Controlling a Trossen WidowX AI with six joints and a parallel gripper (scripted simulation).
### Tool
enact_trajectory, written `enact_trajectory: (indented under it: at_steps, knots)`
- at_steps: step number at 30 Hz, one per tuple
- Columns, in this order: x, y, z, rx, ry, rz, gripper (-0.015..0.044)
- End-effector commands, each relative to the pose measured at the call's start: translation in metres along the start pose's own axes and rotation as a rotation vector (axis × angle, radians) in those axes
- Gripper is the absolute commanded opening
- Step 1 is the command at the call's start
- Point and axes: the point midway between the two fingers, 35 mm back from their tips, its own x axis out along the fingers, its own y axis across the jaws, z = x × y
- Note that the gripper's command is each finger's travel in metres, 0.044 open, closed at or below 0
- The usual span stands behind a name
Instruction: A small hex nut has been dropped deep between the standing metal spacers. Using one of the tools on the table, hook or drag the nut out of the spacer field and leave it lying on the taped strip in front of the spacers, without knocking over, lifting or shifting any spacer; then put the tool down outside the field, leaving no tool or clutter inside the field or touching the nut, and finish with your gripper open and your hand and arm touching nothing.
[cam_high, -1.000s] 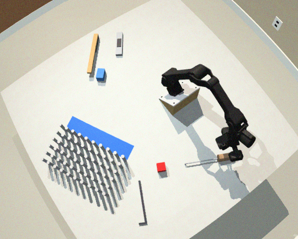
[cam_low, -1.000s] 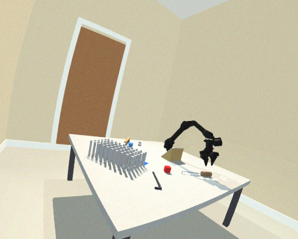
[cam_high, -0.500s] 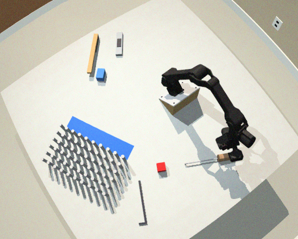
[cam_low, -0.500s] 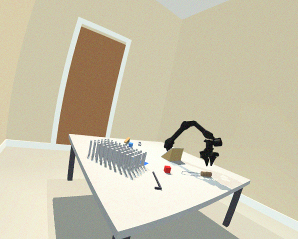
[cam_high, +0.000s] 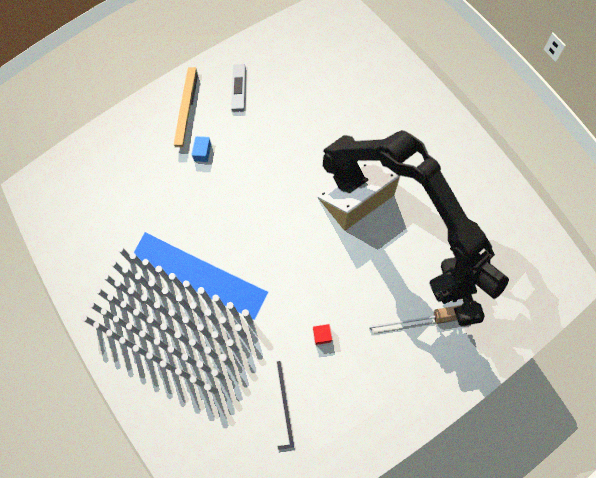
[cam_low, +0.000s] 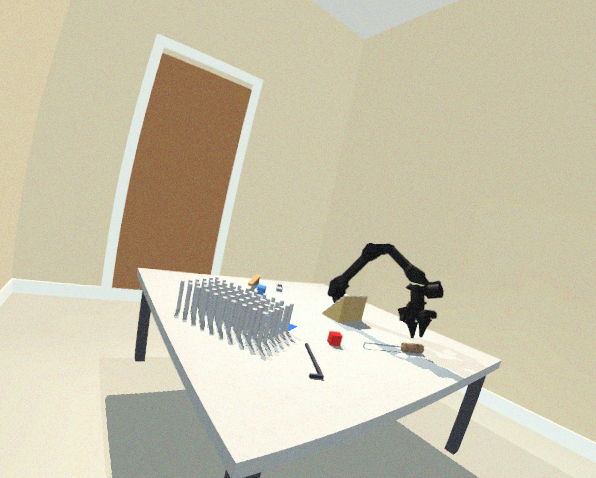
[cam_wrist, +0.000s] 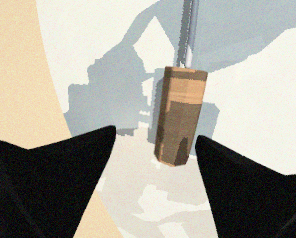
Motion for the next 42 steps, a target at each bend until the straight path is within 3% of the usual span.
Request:
enact_trajectory:
  at_steps: [1, 26, 42]
  knots:
    - [0.008, -0.005, 0.001, 0.002, -0.003, -0.007, 0.028]
    - [0.041, -0.021, 0.003, 0.001, -0.004, -0.007, 0.028]
    - [0.041, -0.021, 0.003, 0.001, -0.004, -0.007, 0.0173]
